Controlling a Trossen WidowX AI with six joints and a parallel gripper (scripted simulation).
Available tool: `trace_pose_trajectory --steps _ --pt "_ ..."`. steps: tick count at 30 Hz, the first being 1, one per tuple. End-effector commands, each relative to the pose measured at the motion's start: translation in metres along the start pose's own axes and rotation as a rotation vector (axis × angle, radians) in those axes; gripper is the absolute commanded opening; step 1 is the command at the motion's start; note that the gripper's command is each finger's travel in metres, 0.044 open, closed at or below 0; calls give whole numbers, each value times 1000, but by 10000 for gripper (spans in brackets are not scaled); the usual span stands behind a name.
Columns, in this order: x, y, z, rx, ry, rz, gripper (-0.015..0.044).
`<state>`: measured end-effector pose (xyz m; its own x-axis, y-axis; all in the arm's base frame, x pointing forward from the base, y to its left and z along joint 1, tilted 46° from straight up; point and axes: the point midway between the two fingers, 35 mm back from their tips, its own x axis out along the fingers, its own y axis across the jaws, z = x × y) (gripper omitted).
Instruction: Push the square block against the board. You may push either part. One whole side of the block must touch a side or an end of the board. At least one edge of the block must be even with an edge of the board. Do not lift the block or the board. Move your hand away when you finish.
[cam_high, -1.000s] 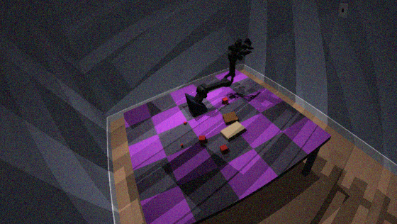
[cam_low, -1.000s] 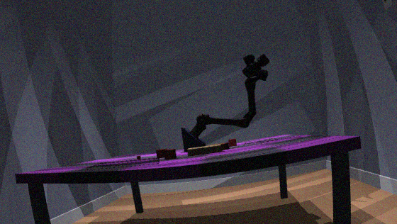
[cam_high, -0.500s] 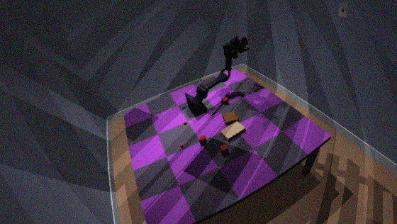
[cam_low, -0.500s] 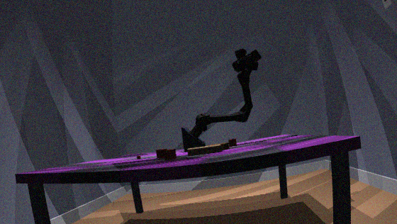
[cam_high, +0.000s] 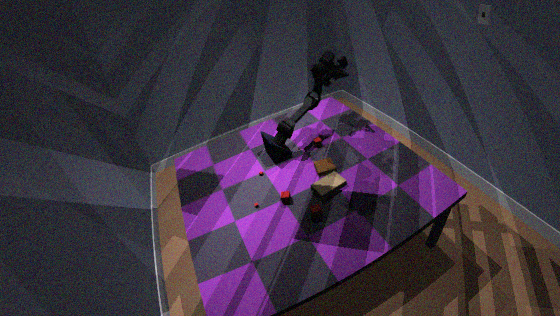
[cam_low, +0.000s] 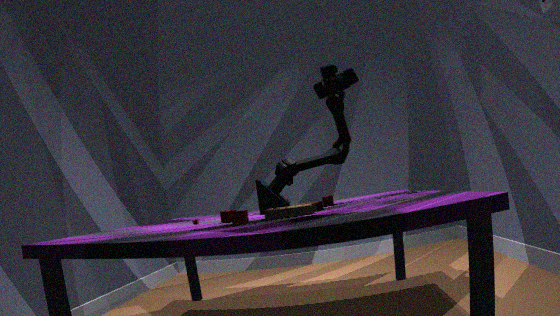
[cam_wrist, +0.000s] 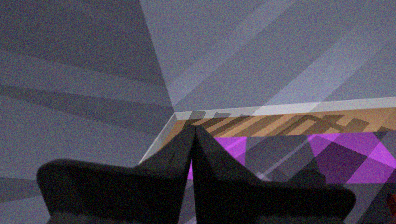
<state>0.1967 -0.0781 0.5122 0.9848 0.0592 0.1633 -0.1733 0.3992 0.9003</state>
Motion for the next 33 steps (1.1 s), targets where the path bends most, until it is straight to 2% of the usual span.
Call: trace_pose_trajectory --steps 1,19,33 --pt "10 -17 1 -19 27 -20 0" --pt "53 -85 -31 -242 254 -88 0" --pt "79 -132 -91 -335 512 -93 0"
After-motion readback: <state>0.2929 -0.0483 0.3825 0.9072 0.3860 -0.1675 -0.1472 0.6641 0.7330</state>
